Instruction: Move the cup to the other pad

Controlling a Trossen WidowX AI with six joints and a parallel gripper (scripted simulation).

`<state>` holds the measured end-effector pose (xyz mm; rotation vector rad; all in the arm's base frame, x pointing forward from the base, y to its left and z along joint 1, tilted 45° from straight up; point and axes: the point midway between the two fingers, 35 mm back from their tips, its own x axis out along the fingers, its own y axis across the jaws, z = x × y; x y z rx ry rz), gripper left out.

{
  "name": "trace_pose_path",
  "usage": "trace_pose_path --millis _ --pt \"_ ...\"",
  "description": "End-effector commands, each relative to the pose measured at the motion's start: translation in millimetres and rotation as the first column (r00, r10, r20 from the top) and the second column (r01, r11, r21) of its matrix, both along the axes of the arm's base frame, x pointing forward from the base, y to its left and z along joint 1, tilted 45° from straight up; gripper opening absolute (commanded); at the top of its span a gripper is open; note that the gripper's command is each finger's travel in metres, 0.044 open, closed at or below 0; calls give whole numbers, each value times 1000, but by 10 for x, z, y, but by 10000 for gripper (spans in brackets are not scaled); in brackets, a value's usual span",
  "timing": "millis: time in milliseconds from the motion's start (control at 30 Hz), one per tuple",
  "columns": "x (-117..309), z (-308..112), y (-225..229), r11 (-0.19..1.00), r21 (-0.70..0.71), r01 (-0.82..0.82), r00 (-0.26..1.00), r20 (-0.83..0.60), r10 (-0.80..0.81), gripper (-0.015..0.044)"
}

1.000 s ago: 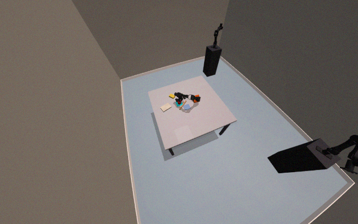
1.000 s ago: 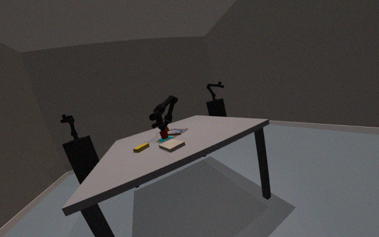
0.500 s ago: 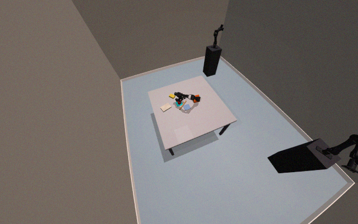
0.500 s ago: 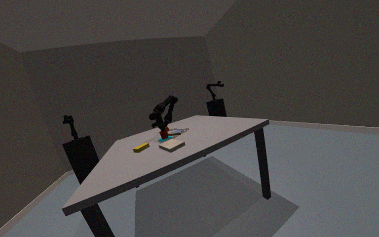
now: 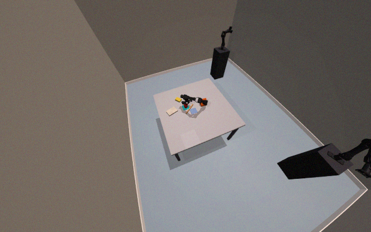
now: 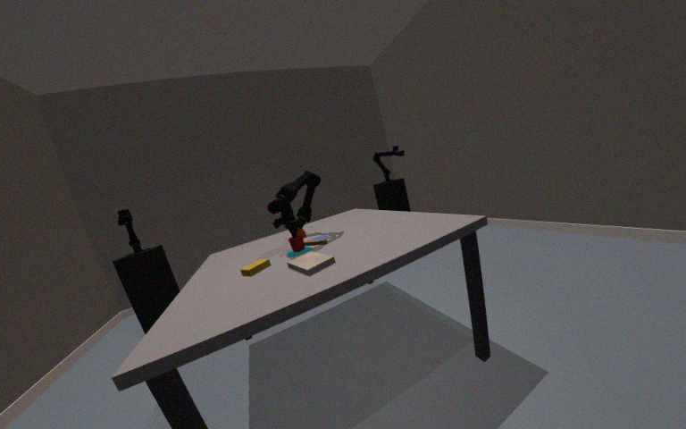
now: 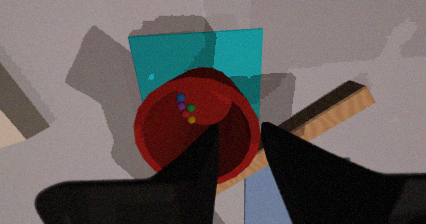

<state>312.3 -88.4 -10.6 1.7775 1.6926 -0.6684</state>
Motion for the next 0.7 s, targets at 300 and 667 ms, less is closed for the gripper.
trace_pose_path --millis 300,667 --pt "-9 128 -132 1000 -3 -1 1000 2 1 128" --pt "-8 166 -157 1000 1 2 1000 0 -2 206"
